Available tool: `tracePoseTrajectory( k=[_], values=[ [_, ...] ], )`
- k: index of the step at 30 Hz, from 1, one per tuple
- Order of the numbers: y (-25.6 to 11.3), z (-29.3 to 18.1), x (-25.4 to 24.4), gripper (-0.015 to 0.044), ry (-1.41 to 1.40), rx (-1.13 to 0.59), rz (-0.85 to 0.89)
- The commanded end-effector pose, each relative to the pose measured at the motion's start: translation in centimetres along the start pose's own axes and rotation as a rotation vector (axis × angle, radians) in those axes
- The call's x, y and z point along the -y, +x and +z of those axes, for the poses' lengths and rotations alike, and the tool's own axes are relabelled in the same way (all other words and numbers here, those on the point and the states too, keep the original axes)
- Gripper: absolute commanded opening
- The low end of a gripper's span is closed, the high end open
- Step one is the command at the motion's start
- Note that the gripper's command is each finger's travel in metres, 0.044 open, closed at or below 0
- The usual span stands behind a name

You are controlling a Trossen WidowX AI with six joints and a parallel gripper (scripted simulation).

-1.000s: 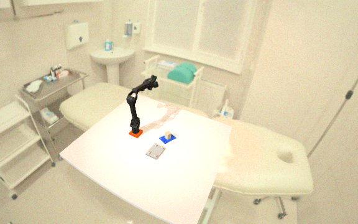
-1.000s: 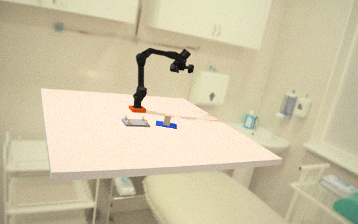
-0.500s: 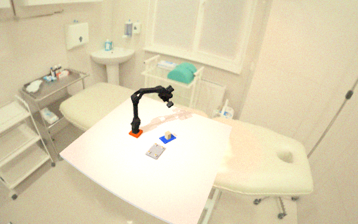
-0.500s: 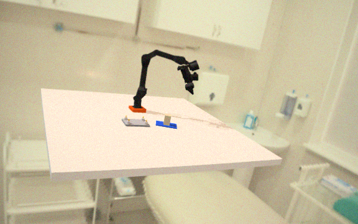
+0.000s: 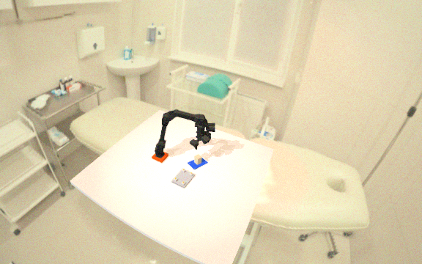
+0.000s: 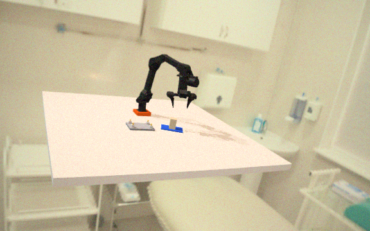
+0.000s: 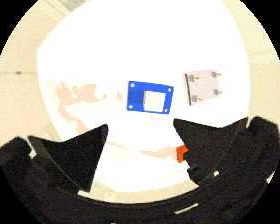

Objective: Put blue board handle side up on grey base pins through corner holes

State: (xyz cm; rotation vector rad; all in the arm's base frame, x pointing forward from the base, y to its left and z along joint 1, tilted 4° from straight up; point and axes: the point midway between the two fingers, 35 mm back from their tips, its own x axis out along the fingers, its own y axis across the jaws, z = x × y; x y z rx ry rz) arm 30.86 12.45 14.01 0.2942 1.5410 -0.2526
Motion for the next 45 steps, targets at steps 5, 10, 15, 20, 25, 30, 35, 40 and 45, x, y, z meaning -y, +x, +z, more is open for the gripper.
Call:
tracePoseTrajectory(
  k=[5, 10, 15, 20, 25, 30, 35, 40, 45],
  values=[
    [0.2, 1.5, 2.8, 0.0440, 0.159, -0.013, -0.073],
    [1.0, 1.5, 2.8, 0.0440, 0.159, -0.013, -0.073],
    [3.7, 1.4, 3.0, 0.0440, 0.159, -0.013, -0.073],
    [4.7, 1.5, 3.2, 0.0440, 0.159, -0.013, -0.073],
    [5.2, 1.5, 3.2, 0.0440, 0.159, -0.013, -0.073],
    [5.9, 1.6, 3.3, 0.0440, 0.159, -0.013, -0.073],
    [6.8, 1.6, 3.3, 0.0440, 0.159, -0.012, -0.073],
    [7.6, 1.6, 3.3, 0.0440, 0.159, -0.012, -0.073],
    [8.4, 1.6, 3.4, 0.0440, 0.159, -0.012, -0.073]
  ],
)
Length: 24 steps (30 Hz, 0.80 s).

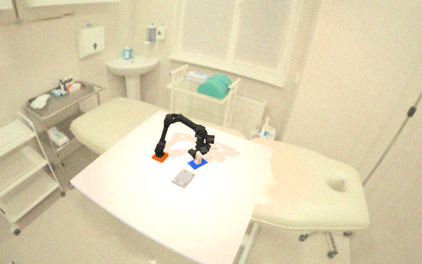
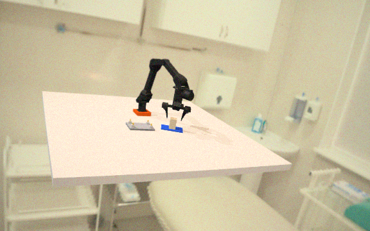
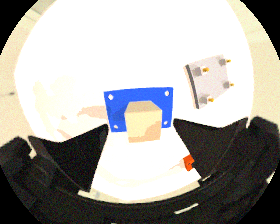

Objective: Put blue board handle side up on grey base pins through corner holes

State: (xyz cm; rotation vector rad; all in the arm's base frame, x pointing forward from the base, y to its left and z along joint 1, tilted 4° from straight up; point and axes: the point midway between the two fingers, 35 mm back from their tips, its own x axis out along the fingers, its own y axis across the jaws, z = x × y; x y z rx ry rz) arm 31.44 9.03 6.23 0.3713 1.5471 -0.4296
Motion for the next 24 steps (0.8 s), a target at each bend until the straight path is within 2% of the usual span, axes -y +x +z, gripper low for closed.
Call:
tracePoseTrajectory(
  k=[1, 22, 24],
  values=[
    [0.9, 0.0, 0.1, 0.0440, -0.002, 0.000, -0.006],
    [4.0, -0.1, 0.3, 0.0440, -0.002, 0.000, -0.006],
    [4.0, -0.1, 0.3, 0.0387, -0.002, 0.000, -0.006]
  ],
)
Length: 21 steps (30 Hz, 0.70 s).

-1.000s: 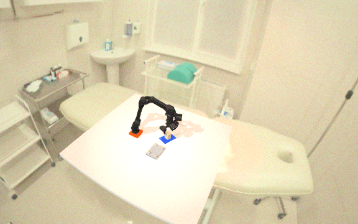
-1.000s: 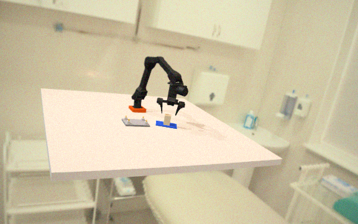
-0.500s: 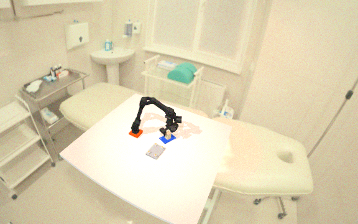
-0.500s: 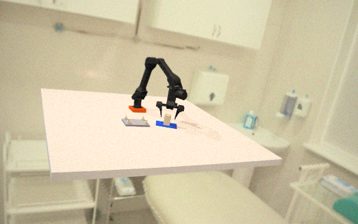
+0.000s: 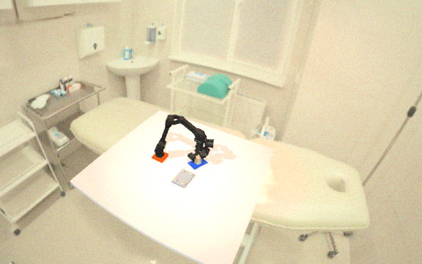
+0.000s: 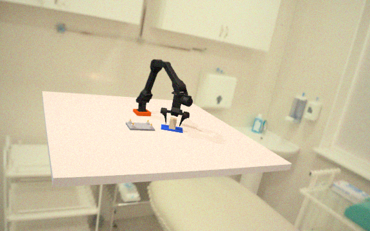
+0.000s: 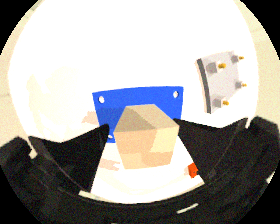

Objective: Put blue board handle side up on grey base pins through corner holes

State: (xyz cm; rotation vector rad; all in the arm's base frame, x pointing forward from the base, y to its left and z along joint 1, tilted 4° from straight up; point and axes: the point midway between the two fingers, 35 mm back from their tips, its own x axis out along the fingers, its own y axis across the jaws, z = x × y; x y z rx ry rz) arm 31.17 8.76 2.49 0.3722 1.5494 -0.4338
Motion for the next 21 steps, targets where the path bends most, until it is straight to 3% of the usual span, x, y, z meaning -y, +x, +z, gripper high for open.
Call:
tracePoseTrajectory(
  k=[1, 8, 15, 20, 21],
  values=[
    [0.29, 0.02, 0.10, 0.0361, -0.005, 0.003, -0.003],
    [0.29, 0.02, 0.10, 0.0177, -0.005, 0.003, -0.003],
    [0.29, 0.02, 0.10, 0.0131, -0.005, 0.003, -0.003],
    [-0.31, 0.08, 0.03, 0.0000, -0.005, 0.003, -0.003],
    [-0.56, 0.10, 0.01, 0.0000, -0.005, 0.003, -0.003]
  ],
)
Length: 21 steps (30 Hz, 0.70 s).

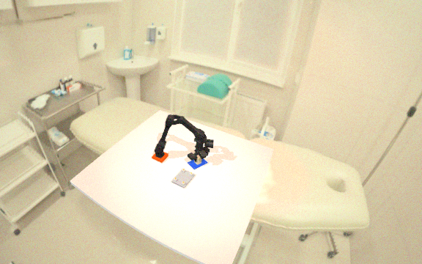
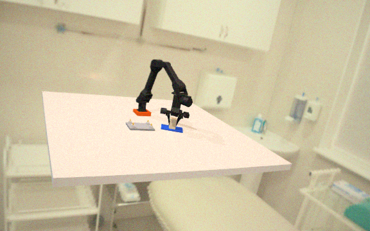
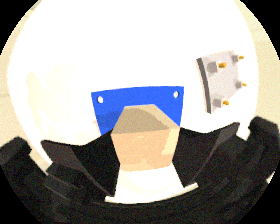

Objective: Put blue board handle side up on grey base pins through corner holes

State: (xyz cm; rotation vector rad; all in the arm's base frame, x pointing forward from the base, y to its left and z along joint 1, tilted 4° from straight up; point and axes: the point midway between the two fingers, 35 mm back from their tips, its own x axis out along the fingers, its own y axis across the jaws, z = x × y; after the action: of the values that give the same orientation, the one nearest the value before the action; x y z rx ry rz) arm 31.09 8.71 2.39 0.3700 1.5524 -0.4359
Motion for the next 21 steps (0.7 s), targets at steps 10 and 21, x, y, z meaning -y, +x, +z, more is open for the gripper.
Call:
tracePoseTrajectory(
  k=[10, 21],
  values=[
    [-3.2, 0.3, -0.2, 0.0000, -0.005, 0.005, 0.001],
    [-6.0, 0.2, -0.2, 0.0000, -0.005, 0.005, 0.001]
  ],
)
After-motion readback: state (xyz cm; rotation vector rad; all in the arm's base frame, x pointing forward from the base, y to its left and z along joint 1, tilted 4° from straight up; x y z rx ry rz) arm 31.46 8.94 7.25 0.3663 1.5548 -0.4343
